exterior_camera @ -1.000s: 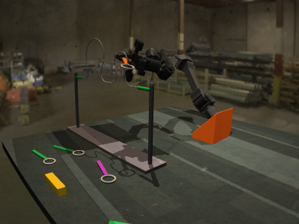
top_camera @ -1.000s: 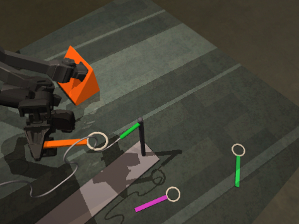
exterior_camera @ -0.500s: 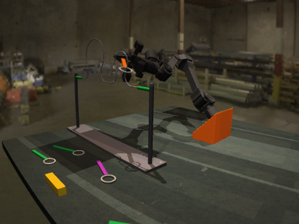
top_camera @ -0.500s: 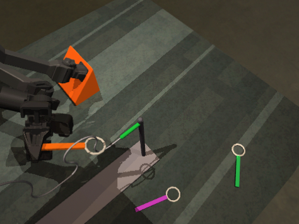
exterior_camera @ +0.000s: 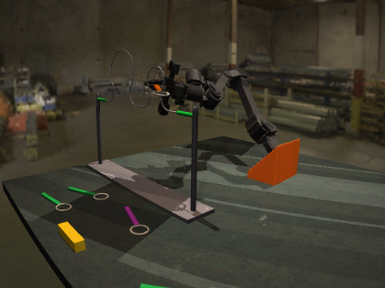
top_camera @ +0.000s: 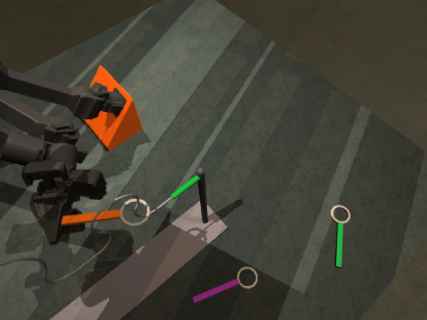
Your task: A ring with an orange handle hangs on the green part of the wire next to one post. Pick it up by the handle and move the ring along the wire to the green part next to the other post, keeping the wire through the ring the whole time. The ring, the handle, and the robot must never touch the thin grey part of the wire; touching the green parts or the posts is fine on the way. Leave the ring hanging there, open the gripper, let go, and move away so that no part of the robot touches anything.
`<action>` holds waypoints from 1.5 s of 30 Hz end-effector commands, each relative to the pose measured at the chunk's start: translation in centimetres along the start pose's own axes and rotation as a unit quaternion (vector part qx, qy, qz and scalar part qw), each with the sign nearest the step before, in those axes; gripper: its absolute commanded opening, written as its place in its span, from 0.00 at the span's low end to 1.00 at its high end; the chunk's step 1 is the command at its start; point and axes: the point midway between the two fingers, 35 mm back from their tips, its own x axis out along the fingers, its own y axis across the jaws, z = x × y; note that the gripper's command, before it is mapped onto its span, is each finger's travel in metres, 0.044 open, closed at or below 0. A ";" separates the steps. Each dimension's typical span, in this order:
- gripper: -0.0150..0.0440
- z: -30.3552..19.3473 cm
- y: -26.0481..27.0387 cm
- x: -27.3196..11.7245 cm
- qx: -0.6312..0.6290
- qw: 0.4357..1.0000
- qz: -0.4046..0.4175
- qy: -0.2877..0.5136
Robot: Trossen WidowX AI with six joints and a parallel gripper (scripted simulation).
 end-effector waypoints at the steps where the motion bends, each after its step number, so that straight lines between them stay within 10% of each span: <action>1: 0.00 0.1 1.7 -0.3 0.041 0.999 0.024 0.006; 45: 0.00 8.5 14.5 -5.4 0.486 0.840 0.241 0.029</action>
